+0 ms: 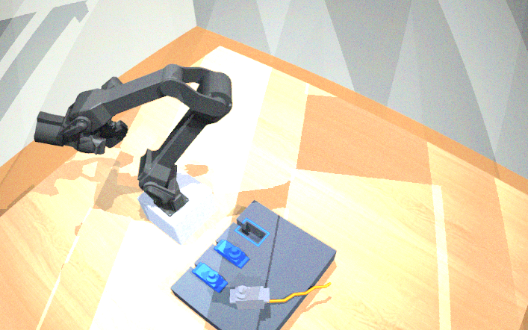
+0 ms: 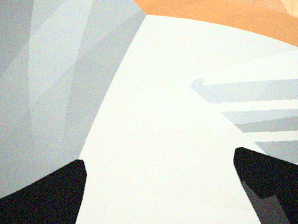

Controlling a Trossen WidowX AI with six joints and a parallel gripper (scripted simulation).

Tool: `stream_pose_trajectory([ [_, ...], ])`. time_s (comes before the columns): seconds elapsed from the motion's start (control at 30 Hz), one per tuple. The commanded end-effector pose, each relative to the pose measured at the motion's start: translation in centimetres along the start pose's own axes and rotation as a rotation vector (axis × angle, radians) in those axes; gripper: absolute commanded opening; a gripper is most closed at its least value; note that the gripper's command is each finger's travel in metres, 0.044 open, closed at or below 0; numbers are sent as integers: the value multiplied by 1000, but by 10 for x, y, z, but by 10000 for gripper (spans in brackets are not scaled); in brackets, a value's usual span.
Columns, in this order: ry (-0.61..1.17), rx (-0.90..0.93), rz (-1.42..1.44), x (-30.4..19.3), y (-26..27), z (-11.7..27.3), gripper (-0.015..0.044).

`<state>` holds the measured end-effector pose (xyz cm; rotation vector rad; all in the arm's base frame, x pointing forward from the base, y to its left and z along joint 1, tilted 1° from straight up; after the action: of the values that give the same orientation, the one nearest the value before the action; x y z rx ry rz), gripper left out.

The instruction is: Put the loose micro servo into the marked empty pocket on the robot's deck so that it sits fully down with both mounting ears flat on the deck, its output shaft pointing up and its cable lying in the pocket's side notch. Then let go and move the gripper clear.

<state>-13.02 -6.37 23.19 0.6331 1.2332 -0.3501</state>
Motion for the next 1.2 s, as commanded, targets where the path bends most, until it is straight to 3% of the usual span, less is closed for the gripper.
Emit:
stream_pose_trajectory([
  [0.0,0,-2,-2,0,0,0,426],
  [0.57,-134,-263,-369,-1,-28,33,440],
  [1.17,-492,-515,-791,6,-51,97,440],
])
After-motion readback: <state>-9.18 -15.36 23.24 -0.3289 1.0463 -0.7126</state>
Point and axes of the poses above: the point midway between the two fingers, 35 mm back from their tips, its own z axis back along the fingers, its own y axis across the jaws, x = y × z, the point moved 10 cm from there along z, back along the fingers, and after that the axes turned 14 degrees about -z, right-handed, at the moved point
